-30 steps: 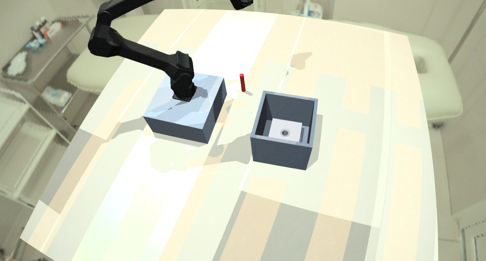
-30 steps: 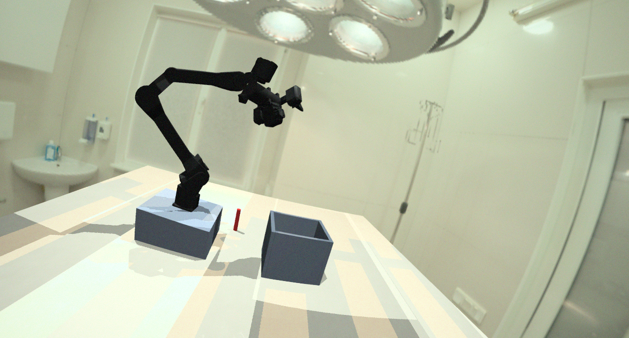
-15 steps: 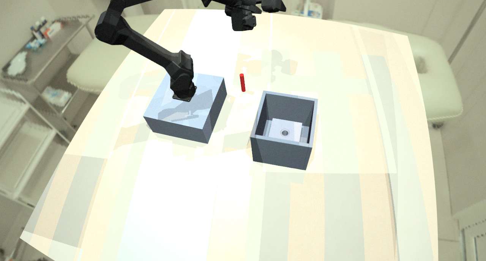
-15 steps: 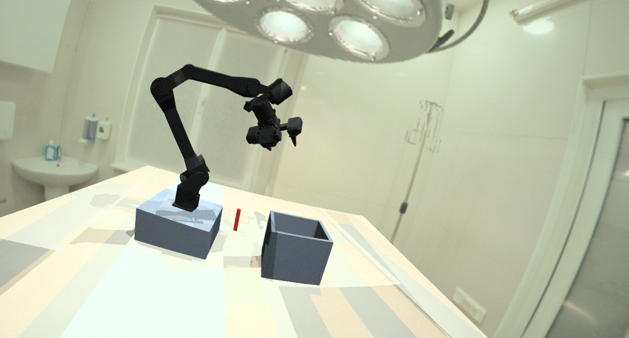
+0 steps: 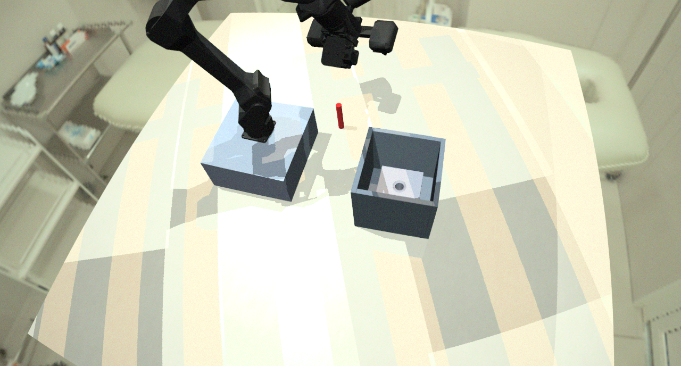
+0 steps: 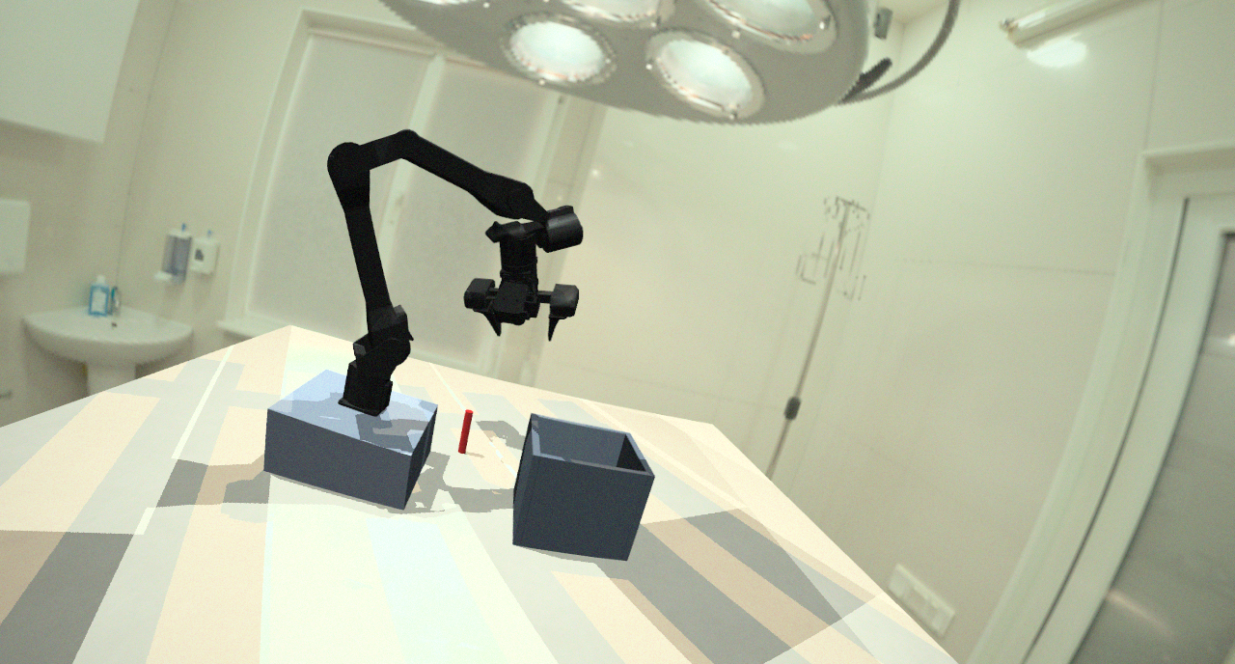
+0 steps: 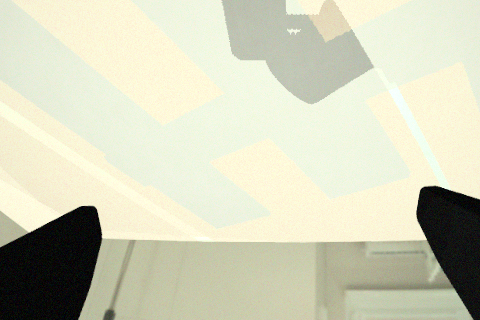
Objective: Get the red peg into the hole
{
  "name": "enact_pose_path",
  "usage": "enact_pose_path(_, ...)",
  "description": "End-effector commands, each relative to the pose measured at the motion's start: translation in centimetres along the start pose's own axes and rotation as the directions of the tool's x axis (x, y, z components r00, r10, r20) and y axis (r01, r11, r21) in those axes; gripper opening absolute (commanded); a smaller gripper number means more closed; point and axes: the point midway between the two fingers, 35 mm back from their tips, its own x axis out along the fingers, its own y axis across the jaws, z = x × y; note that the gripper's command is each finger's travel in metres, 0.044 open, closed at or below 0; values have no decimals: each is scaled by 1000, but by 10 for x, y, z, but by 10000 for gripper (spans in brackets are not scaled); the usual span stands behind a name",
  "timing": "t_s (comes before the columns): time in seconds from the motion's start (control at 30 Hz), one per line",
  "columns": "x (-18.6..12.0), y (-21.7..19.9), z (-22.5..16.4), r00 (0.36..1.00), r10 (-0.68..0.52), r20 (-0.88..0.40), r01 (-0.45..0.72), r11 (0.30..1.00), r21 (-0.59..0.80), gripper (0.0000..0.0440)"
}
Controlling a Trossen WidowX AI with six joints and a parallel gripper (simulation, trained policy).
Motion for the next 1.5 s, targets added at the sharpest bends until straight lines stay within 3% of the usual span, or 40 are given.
enact_pose_path(0.0, 11, -10, 8, 997, -63, 37, 63, 998, -8, 440)
enact_pose_path(0.67, 51, -62, 56, 885, -337, 321, 384, 919, -92, 440)
enact_pose_path(1.07, 72, -77, 81, 811, -382, 443, 484, 863, -142, 438)
enact_pose_path(1.47, 100, -86, 109, 778, -368, 510, 504, 849, -157, 429)
